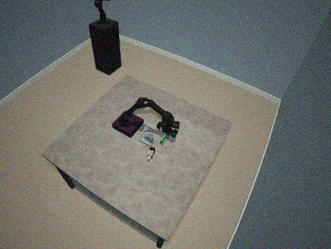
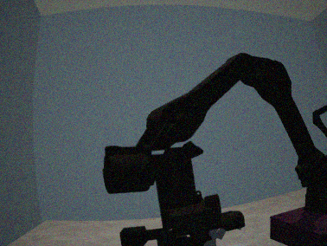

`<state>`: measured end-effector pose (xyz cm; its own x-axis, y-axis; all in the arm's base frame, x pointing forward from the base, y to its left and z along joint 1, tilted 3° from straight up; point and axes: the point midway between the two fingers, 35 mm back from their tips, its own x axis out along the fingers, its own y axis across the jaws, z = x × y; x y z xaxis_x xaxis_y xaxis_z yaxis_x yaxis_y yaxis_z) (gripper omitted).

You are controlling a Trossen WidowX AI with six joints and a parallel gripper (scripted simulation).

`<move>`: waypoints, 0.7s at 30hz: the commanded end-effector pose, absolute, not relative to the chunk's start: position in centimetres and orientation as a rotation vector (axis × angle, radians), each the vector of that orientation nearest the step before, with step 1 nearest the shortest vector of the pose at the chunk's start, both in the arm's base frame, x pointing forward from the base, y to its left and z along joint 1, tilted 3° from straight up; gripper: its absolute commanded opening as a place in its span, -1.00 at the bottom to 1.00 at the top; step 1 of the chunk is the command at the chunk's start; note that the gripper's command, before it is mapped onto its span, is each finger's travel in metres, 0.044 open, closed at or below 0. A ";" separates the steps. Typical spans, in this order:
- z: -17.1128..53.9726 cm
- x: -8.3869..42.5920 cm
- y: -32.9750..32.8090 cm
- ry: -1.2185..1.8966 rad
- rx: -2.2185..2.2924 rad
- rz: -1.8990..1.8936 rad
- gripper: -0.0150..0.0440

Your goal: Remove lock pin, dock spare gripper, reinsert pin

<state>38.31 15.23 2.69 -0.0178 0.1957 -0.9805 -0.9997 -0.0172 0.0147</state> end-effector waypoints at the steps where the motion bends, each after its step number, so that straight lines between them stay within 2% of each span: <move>1: 3.6 38.4 15.2 1.063 -1.067 1.318 -0.49; 12: 3.3 38.2 15.1 1.073 -1.063 1.322 -0.49; 21: 3.9 38.6 12.6 1.080 -1.054 1.311 -0.49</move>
